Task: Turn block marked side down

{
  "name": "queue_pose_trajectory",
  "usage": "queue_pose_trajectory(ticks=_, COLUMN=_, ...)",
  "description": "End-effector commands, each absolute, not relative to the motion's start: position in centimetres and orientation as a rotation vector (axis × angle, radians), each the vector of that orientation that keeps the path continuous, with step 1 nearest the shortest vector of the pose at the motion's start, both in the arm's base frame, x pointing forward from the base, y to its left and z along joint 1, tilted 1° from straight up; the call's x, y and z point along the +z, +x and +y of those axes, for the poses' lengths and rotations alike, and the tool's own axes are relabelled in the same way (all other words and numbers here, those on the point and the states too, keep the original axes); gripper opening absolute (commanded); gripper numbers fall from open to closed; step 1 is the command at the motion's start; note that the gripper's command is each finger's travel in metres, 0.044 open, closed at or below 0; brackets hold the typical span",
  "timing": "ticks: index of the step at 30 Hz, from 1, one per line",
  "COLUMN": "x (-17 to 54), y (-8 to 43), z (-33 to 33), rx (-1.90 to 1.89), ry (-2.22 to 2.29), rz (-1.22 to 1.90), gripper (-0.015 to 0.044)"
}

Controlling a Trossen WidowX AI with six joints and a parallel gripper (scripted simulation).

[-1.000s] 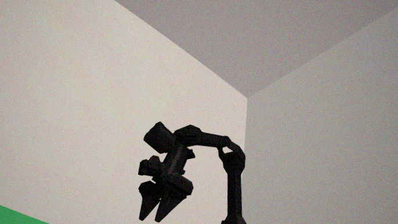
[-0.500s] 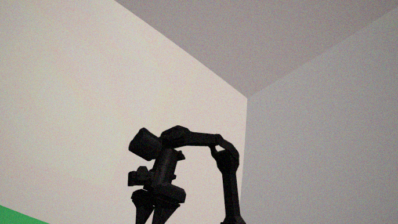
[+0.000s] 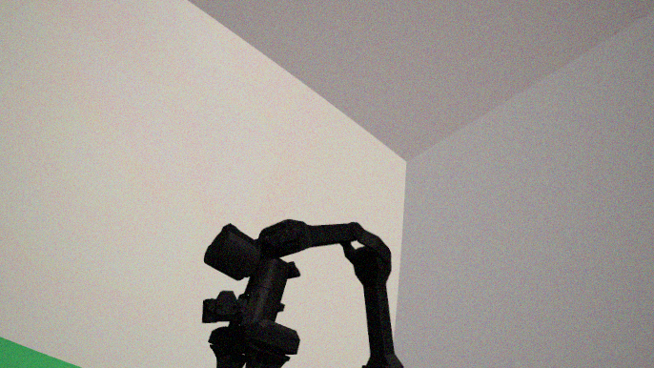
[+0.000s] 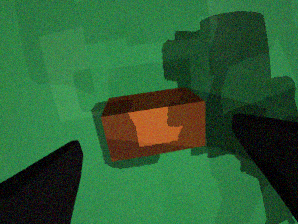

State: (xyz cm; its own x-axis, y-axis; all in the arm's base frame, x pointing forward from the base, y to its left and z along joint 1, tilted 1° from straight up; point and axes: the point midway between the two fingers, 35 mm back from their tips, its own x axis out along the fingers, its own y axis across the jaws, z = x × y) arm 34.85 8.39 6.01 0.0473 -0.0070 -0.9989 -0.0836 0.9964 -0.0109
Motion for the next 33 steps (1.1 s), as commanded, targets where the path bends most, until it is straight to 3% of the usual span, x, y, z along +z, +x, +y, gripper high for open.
queue_pose_trajectory(ticks=1, x=5.2, y=34.8, z=8.4, rx=0.064, ry=-0.073, rz=1.529, gripper=0.0440)
queue_pose_trajectory(ticks=12, x=3.7, y=34.8, z=8.4, rx=0.064, ry=-0.073, rz=1.529, gripper=0.0440)
queue_pose_trajectory(ticks=17, x=3.7, y=34.8, z=8.4, rx=0.064, ry=-0.073, rz=1.529, gripper=0.0309)
queue_pose_trajectory(ticks=33, x=3.7, y=34.8, z=8.4, rx=0.064, ry=-0.073, rz=1.529, gripper=0.0202)
